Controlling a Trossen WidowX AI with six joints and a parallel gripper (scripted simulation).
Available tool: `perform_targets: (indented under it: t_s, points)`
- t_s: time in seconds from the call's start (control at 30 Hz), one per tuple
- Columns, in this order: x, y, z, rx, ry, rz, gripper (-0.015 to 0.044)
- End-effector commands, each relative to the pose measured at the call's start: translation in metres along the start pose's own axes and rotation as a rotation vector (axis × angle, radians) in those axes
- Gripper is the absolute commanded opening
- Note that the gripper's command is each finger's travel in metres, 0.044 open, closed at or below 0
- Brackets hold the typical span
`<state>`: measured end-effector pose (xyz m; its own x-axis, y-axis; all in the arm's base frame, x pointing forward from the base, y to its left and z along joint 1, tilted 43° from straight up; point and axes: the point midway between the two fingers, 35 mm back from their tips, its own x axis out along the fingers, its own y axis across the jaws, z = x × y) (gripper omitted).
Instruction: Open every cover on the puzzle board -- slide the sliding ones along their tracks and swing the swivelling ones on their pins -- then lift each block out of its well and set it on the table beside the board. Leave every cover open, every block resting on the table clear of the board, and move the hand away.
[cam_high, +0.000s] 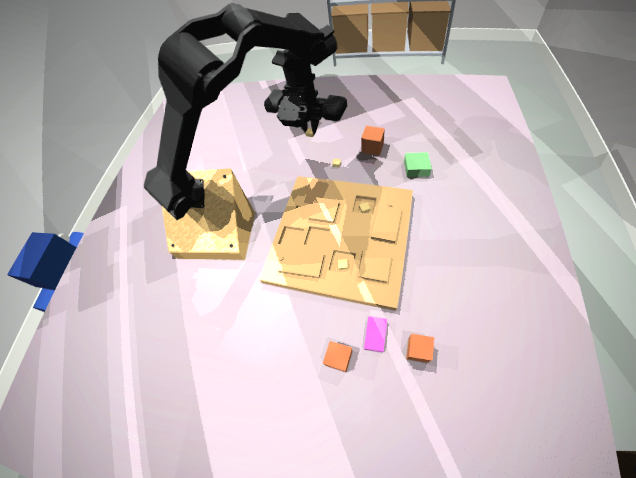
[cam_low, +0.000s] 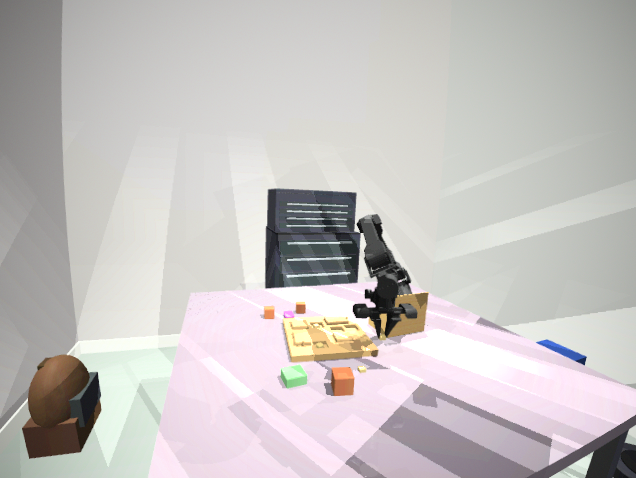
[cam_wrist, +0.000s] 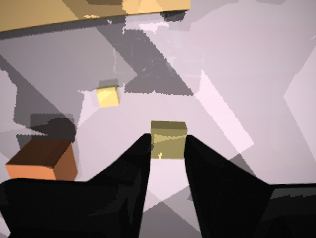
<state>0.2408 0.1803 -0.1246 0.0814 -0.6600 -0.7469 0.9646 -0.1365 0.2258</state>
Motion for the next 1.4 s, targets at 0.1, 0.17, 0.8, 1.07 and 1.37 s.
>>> perform_targets:
  t_s: [0.1,0.17,0.8,1.07,1.37]
  points:
    - [0.011,0.000,-0.001,0.007,-0.002,-0.007,0.0080]
    - [0.015,0.001,-0.001,0.007,-0.002,-0.007,0.0080]
    - [0.047,0.002,-0.003,0.007,-0.001,-0.006,0.0080]
    - [0.060,0.002,-0.002,0.007,-0.002,-0.006,0.0080]
    - [0.075,0.001,-0.002,0.007,-0.003,-0.005,0.0080]
